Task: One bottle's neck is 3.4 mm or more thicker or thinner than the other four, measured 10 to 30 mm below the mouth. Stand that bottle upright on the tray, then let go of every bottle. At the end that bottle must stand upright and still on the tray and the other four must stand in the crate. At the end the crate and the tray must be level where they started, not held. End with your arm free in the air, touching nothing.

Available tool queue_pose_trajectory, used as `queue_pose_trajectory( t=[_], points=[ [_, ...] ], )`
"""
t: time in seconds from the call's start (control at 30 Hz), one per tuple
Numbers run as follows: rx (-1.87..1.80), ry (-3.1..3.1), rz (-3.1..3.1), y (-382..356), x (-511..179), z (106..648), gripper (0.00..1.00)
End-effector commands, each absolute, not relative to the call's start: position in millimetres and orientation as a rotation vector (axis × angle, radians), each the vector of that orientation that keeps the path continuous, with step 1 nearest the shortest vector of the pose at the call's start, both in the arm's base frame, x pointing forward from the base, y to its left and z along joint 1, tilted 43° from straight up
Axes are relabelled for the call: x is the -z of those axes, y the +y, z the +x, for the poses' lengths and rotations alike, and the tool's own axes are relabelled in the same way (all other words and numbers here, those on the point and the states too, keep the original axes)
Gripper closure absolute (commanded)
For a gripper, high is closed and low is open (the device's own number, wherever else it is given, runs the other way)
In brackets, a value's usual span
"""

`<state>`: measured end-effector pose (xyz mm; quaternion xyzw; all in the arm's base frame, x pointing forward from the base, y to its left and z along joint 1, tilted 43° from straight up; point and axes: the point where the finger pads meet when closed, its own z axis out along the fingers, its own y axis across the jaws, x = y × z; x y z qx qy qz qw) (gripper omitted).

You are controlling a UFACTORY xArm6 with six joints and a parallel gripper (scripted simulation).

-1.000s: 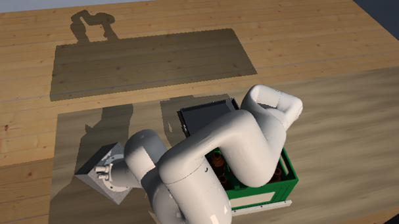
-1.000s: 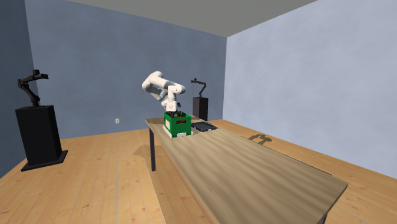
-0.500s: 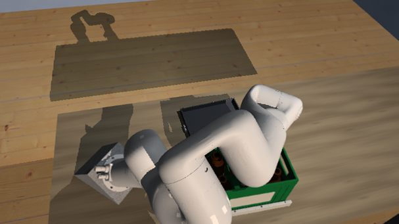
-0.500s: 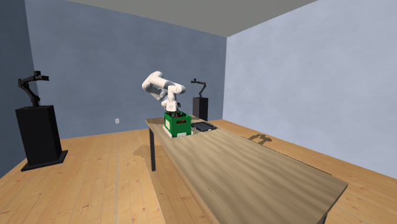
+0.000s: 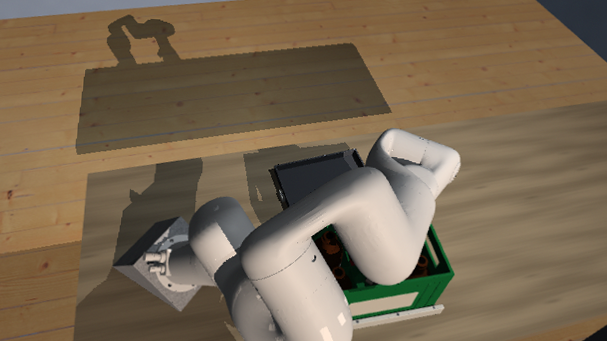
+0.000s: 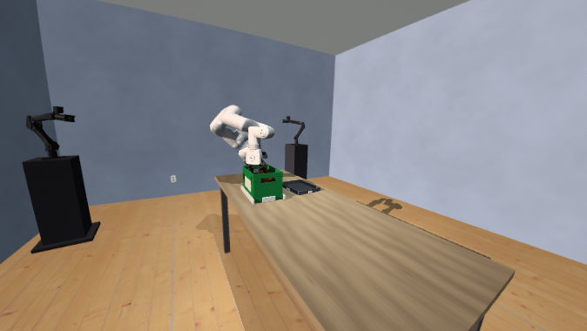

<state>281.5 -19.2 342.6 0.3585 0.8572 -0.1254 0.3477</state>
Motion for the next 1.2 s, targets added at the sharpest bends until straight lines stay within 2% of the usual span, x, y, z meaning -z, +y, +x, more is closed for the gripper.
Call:
queue_pose_trajectory(
  t=[0.0,1.17],
  points=[
    [0.323,2.222,0.93,-19,-343,282,0.35],
    [0.323,2.222,0.93,-2,-370,263,0.35]
  ],
)
